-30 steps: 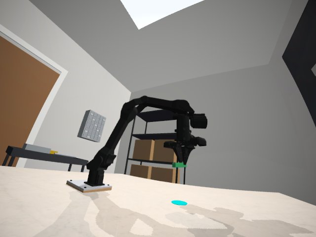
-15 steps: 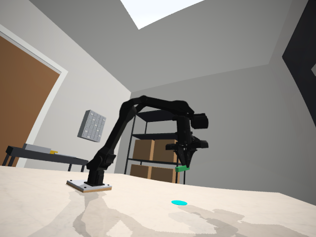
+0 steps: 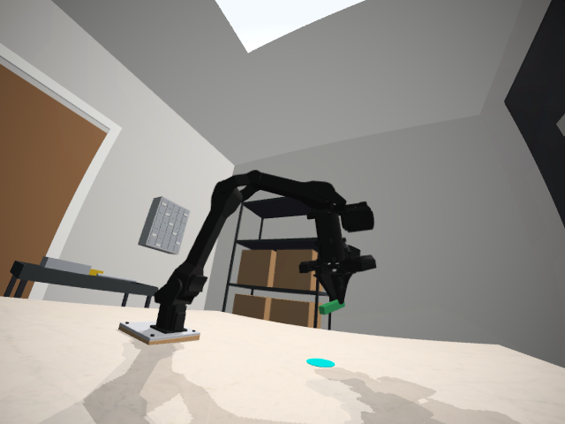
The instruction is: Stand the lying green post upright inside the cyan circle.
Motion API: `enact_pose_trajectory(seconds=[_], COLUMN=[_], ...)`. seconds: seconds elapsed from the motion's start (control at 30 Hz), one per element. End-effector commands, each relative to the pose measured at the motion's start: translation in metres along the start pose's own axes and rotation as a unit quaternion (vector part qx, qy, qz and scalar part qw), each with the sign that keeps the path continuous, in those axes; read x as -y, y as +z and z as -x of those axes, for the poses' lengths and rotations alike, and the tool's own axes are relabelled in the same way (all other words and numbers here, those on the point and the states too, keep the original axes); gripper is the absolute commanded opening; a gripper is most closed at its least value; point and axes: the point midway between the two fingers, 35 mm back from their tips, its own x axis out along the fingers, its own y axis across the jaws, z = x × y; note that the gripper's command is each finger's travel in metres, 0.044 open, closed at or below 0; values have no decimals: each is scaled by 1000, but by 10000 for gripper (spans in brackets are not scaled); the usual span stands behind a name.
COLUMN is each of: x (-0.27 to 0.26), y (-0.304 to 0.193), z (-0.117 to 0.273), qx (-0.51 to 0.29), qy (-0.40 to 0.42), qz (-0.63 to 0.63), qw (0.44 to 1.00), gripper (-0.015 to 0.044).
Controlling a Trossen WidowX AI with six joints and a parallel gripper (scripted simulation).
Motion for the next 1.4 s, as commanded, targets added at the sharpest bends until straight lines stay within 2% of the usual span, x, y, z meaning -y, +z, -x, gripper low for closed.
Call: enact_pose_trajectory(seconds=[0.0,1.37], x=[1,20], y=[1,10], z=[-3,-17], qx=[16,162], qy=[3,11], qz=[-9,-51], qw=[1000,985], gripper=[23,23])
